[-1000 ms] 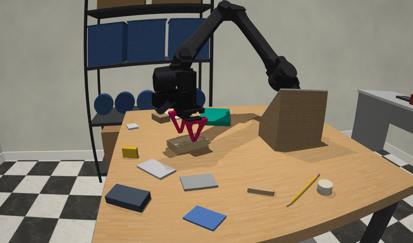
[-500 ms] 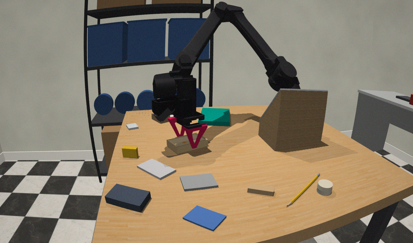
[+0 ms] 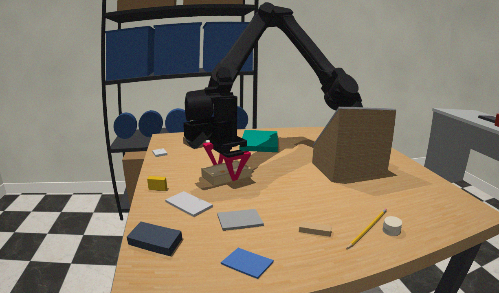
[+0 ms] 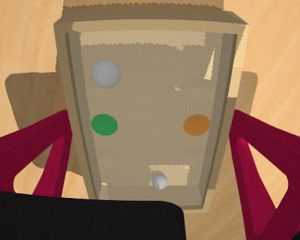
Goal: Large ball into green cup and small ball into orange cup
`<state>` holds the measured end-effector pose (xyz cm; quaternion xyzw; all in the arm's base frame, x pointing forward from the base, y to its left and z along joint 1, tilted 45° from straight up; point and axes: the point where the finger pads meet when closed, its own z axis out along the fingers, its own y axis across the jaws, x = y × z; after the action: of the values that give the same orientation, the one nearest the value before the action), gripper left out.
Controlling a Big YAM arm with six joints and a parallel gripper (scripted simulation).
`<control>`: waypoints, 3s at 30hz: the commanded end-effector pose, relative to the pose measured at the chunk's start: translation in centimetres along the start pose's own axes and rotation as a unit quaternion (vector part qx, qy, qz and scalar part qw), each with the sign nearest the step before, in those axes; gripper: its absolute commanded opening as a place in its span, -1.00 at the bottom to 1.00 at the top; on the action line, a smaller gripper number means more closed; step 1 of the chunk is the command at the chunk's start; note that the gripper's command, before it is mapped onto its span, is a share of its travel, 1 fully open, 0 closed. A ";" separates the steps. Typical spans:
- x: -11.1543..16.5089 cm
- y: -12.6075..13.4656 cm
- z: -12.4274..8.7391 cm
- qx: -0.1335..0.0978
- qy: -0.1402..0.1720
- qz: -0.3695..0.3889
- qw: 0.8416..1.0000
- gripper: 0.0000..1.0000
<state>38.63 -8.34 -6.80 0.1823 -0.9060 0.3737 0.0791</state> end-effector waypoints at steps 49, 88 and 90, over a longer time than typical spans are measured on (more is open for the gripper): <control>-0.6 -0.4 -0.4 0.005 -0.011 0.009 1.000 0.40; -1.9 -0.9 -7.9 0.005 -0.028 0.015 0.999 0.40; -1.9 -0.9 -8.2 0.005 -0.029 0.015 0.999 0.40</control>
<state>38.60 -4.61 -3.06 0.1827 -0.9054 0.3746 0.0812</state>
